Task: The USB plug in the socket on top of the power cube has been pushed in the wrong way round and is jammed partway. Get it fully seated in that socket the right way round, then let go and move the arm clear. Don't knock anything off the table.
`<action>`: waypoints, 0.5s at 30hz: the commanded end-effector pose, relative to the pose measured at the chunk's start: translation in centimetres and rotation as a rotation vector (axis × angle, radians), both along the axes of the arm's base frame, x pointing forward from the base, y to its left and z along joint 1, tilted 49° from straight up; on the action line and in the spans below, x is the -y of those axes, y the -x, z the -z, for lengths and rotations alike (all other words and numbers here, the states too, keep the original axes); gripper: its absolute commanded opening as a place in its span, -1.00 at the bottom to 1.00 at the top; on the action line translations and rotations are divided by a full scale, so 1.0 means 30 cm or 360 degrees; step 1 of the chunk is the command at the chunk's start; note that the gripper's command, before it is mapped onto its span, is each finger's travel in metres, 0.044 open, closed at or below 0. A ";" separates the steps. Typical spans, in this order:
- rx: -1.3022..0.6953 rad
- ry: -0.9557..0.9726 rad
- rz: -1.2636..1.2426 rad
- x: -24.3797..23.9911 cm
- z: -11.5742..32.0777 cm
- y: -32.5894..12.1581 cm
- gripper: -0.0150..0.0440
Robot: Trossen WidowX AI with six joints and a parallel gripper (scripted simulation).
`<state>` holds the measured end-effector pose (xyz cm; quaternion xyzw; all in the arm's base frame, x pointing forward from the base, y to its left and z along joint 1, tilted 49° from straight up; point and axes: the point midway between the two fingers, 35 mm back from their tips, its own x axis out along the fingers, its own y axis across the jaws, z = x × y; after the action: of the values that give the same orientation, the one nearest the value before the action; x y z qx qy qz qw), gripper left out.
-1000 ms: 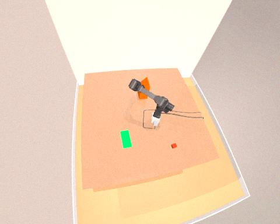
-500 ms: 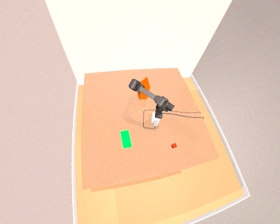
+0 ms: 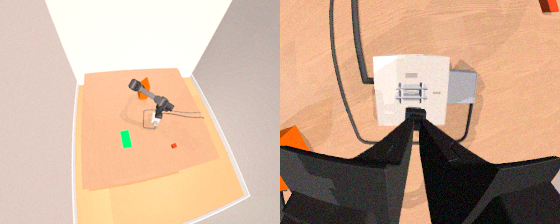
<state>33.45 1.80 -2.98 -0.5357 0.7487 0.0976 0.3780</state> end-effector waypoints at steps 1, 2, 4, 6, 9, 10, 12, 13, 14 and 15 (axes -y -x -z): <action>-0.0011 -0.0005 -0.0007 0.002 0.004 0.004 -0.49; -0.0012 -0.0006 -0.0008 0.002 0.004 0.004 -0.49; -0.0013 -0.0008 -0.0010 0.002 0.005 0.004 -0.49; -0.0014 -0.0010 -0.0013 0.003 0.006 0.004 -0.49; -0.0016 -0.0013 -0.0016 0.003 0.007 0.005 -0.49; -0.0016 -0.0014 -0.0017 0.003 0.007 0.005 -0.49; -0.0017 -0.0016 -0.0019 0.004 0.008 0.005 -0.49; -0.0018 -0.0017 -0.0020 0.004 0.009 0.005 -0.49; -0.0018 -0.0018 -0.0021 0.004 0.009 0.005 -0.49; -0.0019 -0.0019 -0.0022 0.004 0.009 0.005 -0.49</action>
<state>33.50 1.71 -3.11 -0.5383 0.7459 0.1031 0.3785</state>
